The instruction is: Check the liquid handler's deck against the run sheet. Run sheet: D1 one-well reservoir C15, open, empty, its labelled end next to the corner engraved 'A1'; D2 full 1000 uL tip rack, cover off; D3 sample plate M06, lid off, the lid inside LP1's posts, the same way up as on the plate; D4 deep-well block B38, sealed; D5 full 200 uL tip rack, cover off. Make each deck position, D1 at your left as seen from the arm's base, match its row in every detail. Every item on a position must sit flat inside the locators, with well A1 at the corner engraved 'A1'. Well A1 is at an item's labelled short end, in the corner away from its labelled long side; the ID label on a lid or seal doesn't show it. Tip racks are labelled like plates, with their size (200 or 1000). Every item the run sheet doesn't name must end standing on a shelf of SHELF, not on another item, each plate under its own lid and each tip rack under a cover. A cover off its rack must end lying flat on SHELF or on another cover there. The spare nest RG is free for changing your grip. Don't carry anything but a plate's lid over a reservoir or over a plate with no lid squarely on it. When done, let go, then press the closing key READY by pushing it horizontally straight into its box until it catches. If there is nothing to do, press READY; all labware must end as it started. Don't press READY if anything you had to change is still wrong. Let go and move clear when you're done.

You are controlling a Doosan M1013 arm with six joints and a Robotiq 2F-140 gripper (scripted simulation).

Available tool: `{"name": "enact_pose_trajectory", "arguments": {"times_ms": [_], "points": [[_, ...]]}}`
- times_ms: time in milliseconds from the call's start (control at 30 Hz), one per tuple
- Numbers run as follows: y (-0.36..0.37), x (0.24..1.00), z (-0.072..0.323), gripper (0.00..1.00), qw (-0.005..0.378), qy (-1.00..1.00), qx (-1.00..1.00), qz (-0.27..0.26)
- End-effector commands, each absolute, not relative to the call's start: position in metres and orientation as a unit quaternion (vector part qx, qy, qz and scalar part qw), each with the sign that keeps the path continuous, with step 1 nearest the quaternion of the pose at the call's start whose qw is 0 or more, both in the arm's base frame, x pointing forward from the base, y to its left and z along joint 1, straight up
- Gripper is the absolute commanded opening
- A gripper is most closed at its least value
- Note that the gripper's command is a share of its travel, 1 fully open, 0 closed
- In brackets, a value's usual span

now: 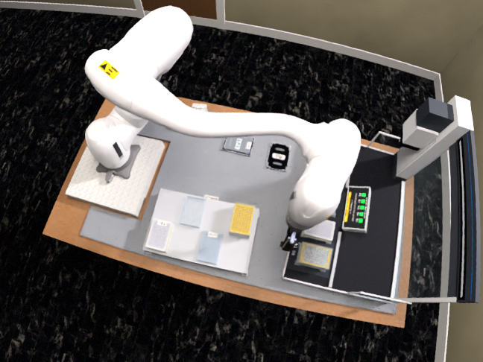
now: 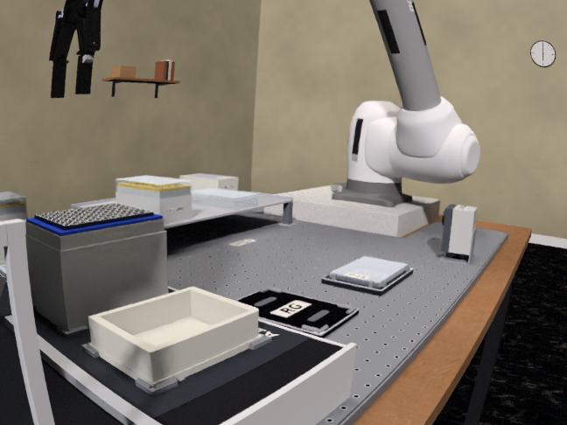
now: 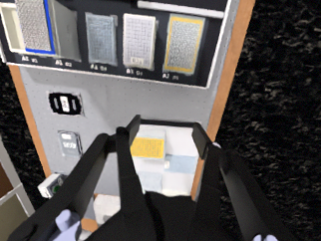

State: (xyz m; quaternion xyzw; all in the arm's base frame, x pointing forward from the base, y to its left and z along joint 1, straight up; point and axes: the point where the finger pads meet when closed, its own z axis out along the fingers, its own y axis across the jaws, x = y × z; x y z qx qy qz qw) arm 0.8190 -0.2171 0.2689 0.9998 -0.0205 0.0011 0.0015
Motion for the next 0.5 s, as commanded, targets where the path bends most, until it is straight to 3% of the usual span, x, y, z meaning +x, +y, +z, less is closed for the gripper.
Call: {"name": "enact_pose_trajectory", "arguments": {"times_ms": [0, 467], "points": [[-0.229, 0.819, 0.27, 0.67, 0.001, -0.02, 1.0, 0.002], [-0.242, 0.854, 0.27, 0.67, 0.001, -0.02, 1.0, 0.002]]}}
